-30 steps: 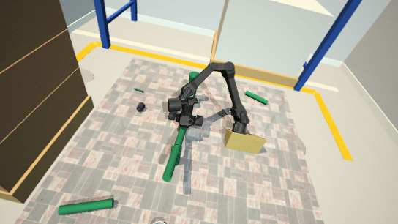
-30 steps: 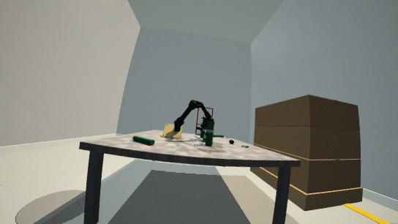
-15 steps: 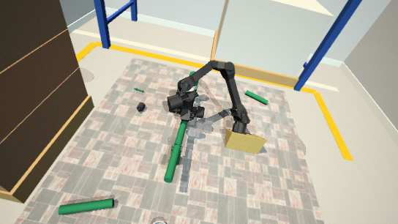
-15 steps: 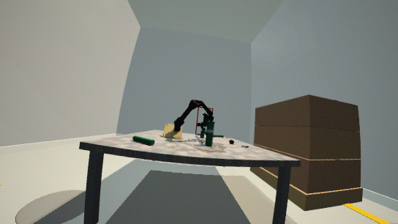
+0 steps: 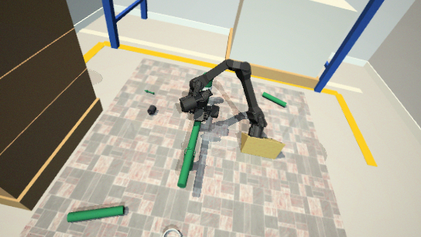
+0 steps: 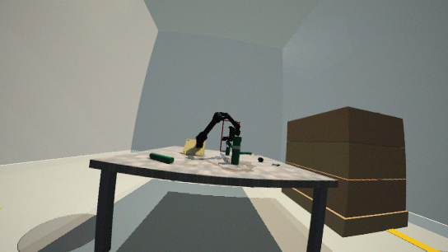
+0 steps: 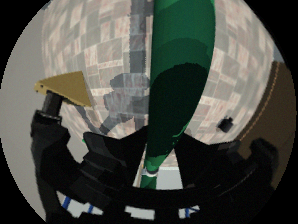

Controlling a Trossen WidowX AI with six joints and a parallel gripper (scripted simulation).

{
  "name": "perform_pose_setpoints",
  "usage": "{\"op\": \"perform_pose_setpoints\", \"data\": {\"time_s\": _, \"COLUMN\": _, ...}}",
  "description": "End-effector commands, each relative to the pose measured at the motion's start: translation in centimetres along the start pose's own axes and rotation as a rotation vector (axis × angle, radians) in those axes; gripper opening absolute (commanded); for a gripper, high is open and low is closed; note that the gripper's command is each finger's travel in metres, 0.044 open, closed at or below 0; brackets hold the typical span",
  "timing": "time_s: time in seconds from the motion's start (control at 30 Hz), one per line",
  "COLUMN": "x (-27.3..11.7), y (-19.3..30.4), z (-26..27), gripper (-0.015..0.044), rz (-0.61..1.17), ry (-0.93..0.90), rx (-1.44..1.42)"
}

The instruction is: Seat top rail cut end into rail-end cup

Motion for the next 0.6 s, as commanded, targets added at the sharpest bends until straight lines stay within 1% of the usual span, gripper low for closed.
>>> {"op": "perform_pose_setpoints", "data": {"time_s": 0.0, "x": 0.00, "y": -0.04, "z": 0.00, "gripper": 0.0000, "rz": -0.001, "ry": 0.002, "rx": -0.001}}
{"op": "perform_pose_setpoints", "data": {"time_s": 0.57, "x": -0.47, "y": 0.55, "z": -0.47, "gripper": 0.0000, "rz": -0.001, "ry": 0.002, "rx": -0.001}}
Point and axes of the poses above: the point midway between the two fingers, 35 mm back from their tips, its own x axis out along the fingers, its own z axis across the jaws, y = z × x, the point moved 4 cm from there along -x, back along the fingers, and after that the axes turned 3 degrees about x, right-handed, at the moved point
